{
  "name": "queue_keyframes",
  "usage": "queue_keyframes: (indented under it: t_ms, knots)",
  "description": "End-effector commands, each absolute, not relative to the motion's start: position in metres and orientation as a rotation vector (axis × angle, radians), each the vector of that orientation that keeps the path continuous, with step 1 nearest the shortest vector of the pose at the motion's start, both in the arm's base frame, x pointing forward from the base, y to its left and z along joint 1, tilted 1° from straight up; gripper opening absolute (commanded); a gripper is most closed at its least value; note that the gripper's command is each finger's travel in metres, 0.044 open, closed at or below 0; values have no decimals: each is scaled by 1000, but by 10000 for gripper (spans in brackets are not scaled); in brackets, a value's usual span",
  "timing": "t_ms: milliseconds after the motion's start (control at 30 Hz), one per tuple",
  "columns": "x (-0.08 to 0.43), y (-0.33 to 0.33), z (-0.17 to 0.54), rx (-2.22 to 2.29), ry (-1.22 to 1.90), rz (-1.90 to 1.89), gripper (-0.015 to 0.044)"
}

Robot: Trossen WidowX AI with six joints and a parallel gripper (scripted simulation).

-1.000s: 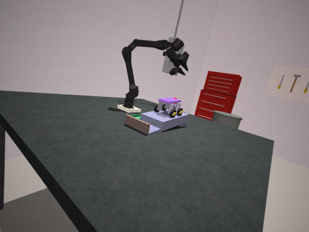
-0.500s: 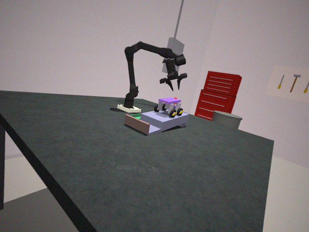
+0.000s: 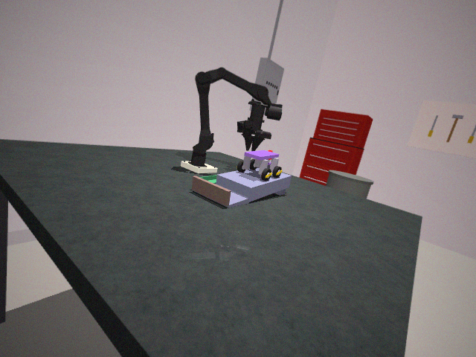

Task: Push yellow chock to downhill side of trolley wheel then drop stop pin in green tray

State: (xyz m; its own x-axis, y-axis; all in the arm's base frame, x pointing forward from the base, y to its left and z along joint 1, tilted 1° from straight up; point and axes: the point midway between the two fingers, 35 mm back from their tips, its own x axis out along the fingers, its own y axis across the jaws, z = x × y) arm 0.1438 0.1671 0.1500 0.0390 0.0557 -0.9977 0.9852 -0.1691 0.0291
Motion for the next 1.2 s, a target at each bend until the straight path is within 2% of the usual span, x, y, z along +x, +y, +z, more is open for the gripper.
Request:
queue_keyframes:
  t_ms: [0, 1167]
  knots:
    - [142, 163, 146, 1391, 1116, -1325, 190]
    - [144, 166, 81, 1391, 1116, -1325, 190]
